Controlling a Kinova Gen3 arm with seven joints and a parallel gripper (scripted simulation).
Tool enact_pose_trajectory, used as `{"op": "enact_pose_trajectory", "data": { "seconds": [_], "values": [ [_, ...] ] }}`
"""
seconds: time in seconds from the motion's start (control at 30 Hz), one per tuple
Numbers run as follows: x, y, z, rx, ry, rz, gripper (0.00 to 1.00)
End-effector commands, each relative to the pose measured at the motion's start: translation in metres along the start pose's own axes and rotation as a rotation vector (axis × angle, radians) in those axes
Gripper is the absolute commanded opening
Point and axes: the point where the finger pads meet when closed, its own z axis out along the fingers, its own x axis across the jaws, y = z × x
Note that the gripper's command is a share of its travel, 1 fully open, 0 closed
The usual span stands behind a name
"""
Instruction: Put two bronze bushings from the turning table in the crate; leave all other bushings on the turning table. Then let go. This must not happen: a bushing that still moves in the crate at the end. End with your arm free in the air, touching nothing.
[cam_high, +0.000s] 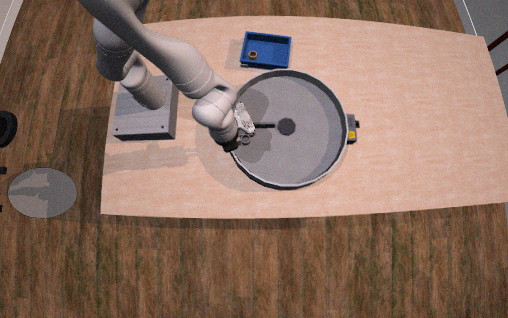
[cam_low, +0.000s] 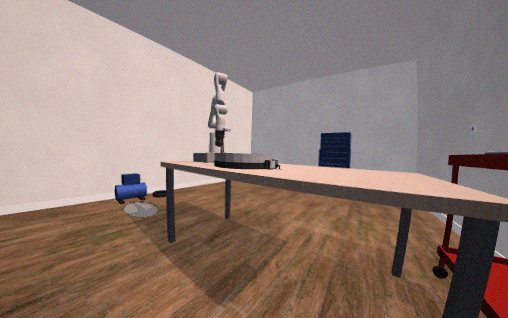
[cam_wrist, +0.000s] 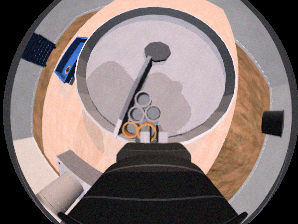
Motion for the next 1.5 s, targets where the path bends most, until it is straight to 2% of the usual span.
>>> {"op": "enact_pose_trajectory", "data": {
  "seconds": [0.0,0.4,0.57,1.47],
  "values": [
    [0.002,-0.002,-0.006,0.005,0.006,0.000,0.00],
    [0.002,-0.002,-0.006,0.005,0.006,0.000,0.00],
    [0.002,-0.002,-0.013,0.005,0.005,0.000,0.00],
    [0.001,-0.002,-0.020,0.005,0.005,0.000,0.00]
  ]
}}
